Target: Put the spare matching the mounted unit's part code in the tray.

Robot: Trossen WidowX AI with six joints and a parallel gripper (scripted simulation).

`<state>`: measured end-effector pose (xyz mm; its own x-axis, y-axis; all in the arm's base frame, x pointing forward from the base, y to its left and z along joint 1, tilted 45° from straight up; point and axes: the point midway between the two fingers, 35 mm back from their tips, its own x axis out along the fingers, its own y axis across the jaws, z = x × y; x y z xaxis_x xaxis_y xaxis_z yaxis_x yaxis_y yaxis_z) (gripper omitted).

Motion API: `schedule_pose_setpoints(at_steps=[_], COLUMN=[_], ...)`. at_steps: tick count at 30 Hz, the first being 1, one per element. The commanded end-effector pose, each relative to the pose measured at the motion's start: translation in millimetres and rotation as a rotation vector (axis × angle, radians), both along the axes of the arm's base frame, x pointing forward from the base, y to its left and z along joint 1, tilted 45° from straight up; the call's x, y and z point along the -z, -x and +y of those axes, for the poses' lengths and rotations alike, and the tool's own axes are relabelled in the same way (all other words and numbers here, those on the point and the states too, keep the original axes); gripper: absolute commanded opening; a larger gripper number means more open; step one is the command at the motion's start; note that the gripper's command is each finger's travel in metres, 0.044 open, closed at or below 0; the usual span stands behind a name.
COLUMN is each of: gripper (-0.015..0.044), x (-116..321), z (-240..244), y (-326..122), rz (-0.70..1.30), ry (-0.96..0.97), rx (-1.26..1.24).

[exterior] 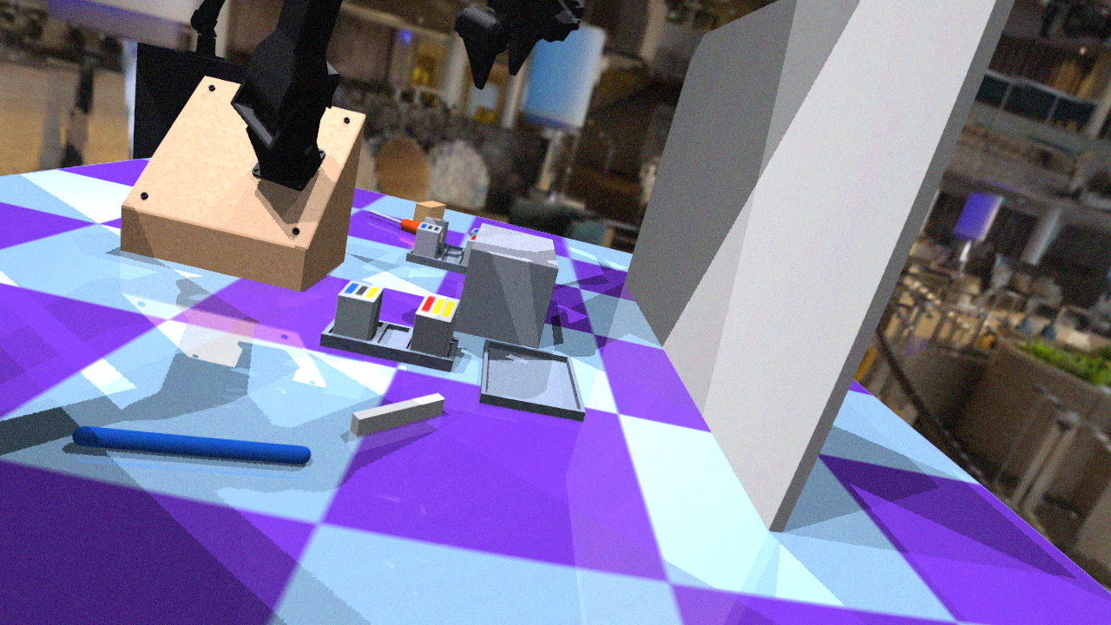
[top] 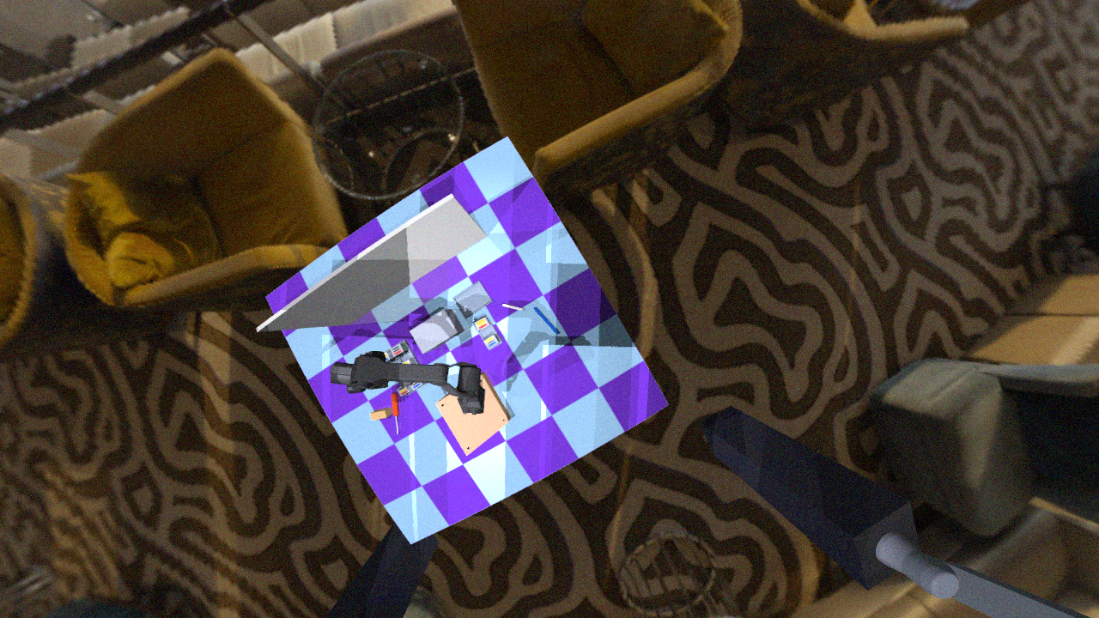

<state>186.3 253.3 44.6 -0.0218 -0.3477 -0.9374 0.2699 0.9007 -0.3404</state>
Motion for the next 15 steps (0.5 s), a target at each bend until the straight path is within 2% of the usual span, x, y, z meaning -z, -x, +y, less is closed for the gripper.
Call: schedule_pose_setpoints(at_steps=[1,10,15], gripper=[0.0440,0.0440,0.0440], x=[-7.8,-38.9,-41.6], z=[-25.5,-128.7,-137.9], y=[-54.1,-171.6,-178.5], rz=[-0.019,0.079,0.096], ry=[0.092,0.400,0.424], rx=[-0.104,-0.361,-0.378])
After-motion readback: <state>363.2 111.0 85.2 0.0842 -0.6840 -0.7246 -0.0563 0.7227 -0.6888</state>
